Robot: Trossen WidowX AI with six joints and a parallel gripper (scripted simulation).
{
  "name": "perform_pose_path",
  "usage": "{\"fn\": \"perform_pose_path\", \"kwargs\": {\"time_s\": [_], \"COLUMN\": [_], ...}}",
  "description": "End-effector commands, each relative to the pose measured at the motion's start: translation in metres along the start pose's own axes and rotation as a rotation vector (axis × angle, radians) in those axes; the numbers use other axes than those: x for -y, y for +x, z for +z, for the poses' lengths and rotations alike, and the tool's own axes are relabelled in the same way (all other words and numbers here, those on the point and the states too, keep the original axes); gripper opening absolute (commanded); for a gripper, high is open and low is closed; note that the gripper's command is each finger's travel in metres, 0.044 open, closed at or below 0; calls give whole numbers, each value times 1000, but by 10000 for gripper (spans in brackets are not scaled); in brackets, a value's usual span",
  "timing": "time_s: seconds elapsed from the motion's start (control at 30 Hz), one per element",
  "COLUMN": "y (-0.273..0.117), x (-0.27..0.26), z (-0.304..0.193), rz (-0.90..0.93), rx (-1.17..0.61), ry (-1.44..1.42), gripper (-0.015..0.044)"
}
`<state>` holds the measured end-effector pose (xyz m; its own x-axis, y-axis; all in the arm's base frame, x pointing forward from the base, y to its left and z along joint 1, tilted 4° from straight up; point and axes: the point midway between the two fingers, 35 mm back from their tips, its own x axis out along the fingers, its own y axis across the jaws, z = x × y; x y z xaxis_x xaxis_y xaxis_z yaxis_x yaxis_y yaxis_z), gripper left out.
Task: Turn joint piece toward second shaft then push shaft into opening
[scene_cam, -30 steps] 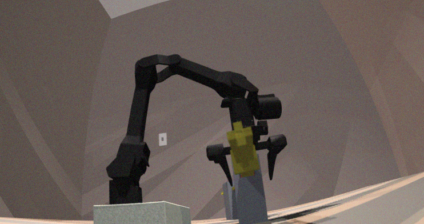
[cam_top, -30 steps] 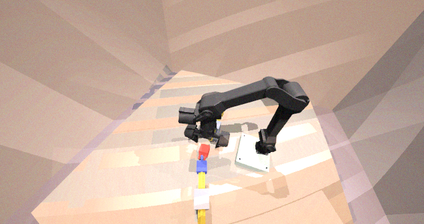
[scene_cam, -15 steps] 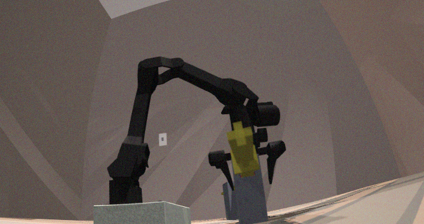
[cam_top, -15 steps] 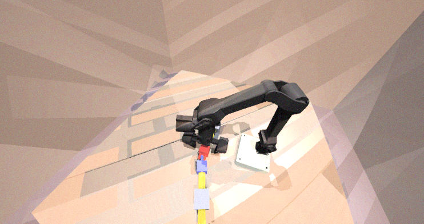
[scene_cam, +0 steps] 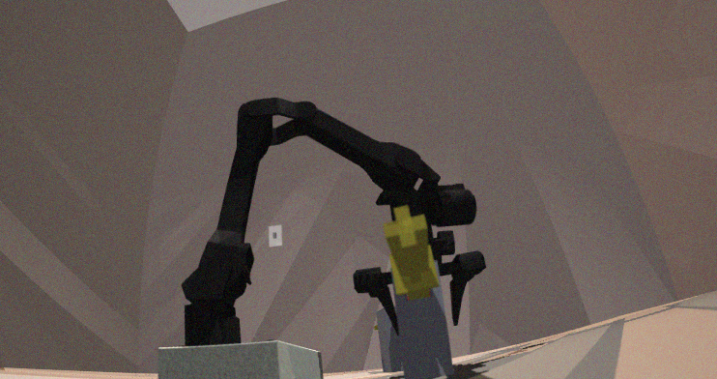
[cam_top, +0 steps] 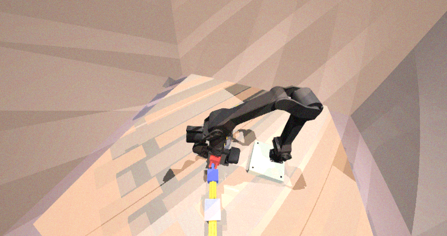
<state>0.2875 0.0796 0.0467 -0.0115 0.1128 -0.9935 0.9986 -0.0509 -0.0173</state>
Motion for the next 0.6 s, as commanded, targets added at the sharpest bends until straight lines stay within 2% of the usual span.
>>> {"fn": "perform_pose_path", "kwargs": {"time_s": [0.0,0.17,0.57], "y": [2,2,2], "x": [1,1,1], "z": [0,0,0], "rz": [-6,-6,-6], "rx": [-1,-1,-1], "ry": [7,7,7], "gripper": [309,182,182]}}
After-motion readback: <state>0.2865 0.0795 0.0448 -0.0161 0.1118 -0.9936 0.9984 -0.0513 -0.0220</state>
